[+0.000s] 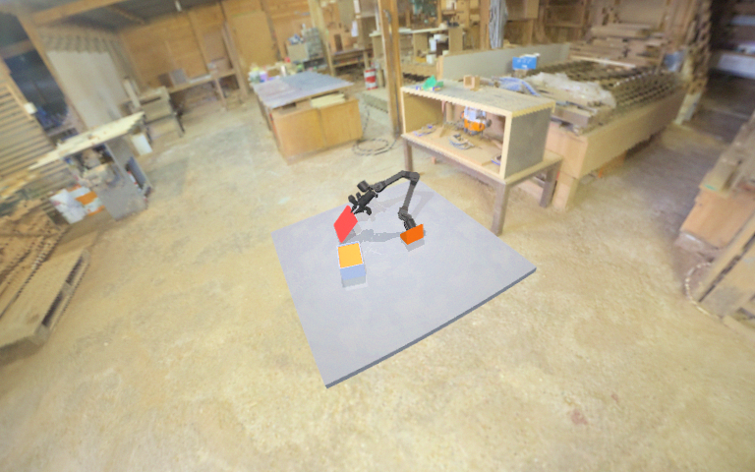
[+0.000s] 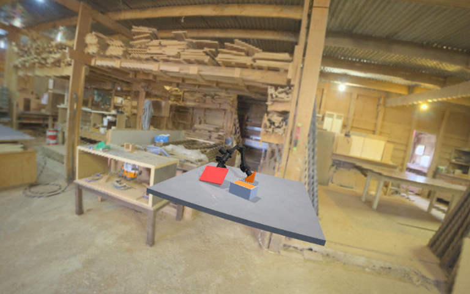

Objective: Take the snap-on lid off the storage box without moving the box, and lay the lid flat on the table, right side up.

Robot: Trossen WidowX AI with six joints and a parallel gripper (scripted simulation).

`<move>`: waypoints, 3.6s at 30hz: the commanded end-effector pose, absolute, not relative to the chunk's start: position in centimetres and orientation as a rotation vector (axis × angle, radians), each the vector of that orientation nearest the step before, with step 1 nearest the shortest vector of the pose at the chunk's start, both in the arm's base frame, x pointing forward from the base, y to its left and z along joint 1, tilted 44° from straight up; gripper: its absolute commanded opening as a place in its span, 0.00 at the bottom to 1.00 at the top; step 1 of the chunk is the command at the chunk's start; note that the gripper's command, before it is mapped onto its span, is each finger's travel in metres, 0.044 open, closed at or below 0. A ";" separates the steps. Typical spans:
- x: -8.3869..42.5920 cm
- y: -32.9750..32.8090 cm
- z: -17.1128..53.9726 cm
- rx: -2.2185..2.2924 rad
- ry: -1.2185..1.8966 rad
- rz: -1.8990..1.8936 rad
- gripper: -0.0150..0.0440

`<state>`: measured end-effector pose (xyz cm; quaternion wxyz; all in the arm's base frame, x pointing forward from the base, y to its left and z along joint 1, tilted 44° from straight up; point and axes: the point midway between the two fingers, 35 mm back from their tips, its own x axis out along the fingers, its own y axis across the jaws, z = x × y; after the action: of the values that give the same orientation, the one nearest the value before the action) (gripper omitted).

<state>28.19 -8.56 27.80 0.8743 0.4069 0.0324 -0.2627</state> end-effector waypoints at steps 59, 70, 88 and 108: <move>29.0 -12.2 23.8 0.844 0.073 -0.561 0.25; 29.1 -12.8 23.2 0.843 0.073 -0.561 0.25; 29.3 -13.7 22.2 0.842 0.073 -0.561 0.25; 28.2 -13.5 22.8 0.842 0.073 -0.561 0.99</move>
<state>28.88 -13.60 23.14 0.8736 0.4037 0.0330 -0.2699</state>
